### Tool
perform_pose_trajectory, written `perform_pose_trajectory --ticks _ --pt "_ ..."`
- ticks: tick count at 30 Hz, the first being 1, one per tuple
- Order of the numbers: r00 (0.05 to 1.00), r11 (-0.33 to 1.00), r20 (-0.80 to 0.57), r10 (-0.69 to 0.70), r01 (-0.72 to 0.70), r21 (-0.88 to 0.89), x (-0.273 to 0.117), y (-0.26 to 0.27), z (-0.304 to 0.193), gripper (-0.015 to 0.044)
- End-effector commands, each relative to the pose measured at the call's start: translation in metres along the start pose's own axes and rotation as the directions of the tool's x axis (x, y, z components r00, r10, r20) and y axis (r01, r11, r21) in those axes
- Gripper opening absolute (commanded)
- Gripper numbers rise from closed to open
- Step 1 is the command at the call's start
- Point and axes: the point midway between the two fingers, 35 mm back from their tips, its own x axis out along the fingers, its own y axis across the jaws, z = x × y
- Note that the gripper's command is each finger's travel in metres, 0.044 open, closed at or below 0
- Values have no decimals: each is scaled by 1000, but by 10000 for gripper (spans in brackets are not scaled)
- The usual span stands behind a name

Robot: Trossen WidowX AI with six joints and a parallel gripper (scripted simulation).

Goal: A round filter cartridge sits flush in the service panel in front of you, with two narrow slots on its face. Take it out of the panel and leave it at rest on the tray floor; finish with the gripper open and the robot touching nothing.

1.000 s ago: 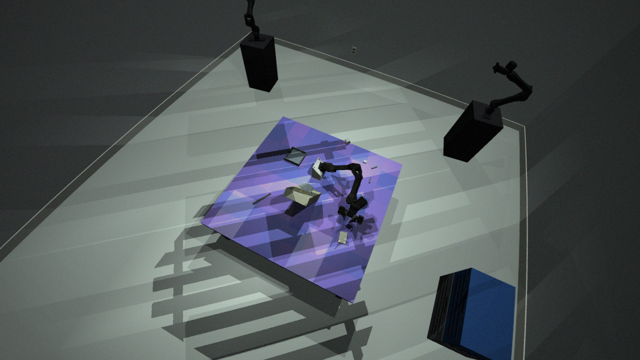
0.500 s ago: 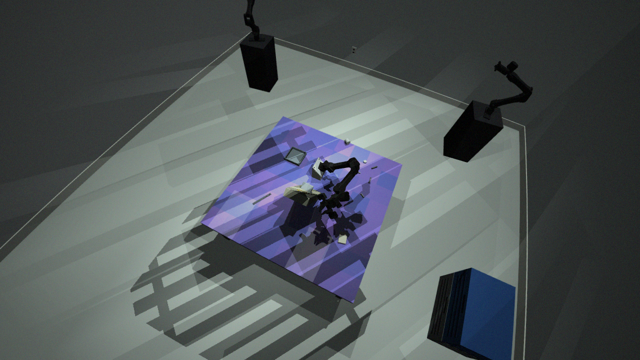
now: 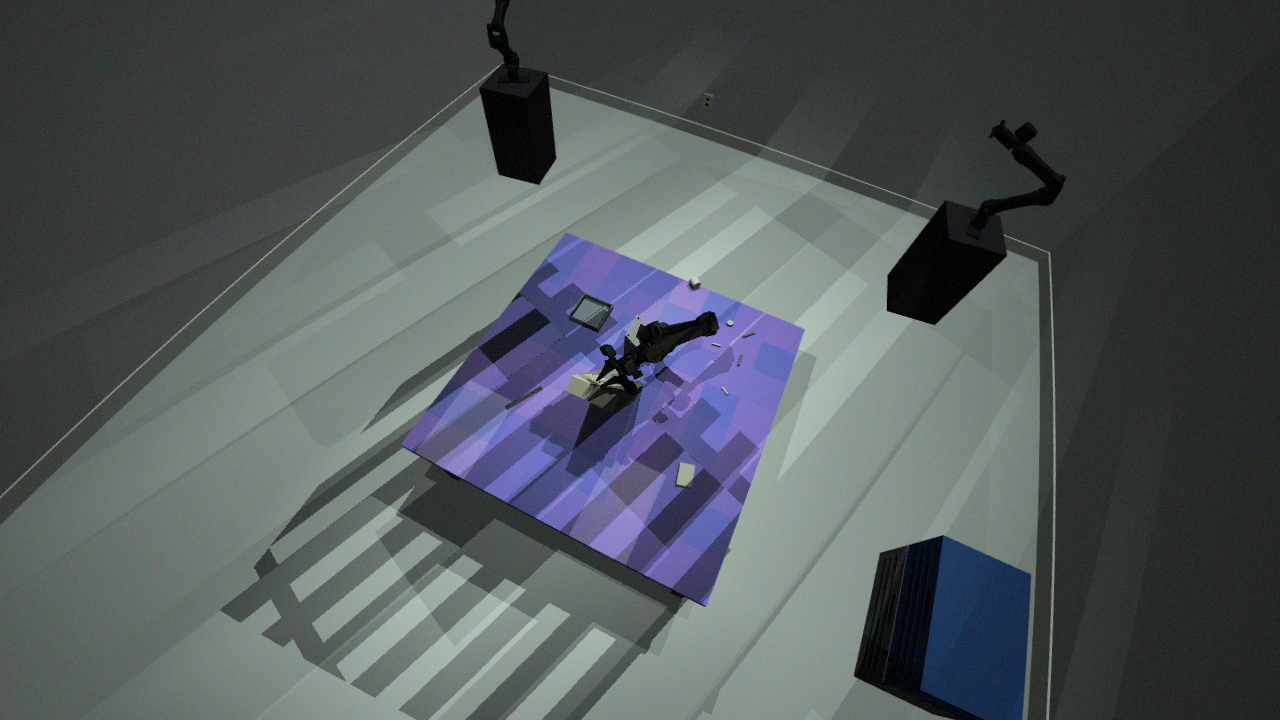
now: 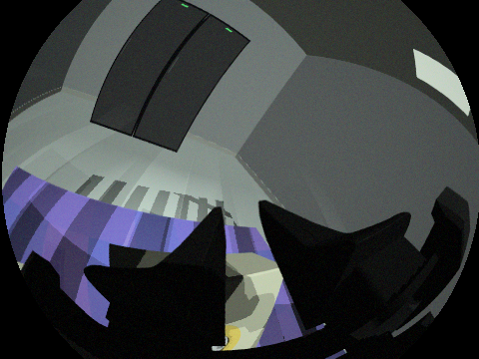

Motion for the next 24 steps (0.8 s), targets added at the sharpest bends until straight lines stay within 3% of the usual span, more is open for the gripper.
perform_pose_trajectory --ticks 1,7,12,24 --pt "984 988 -154 94 -73 135 -7 -24 -53 106" --pt "896 906 -275 349 -248 343 -40 -18 -106 106" --pt "784 699 -198 589 -371 612 -85 -6 -128 106" --pt "779 687 -190 597 -375 623 -87 -6 -129 106"
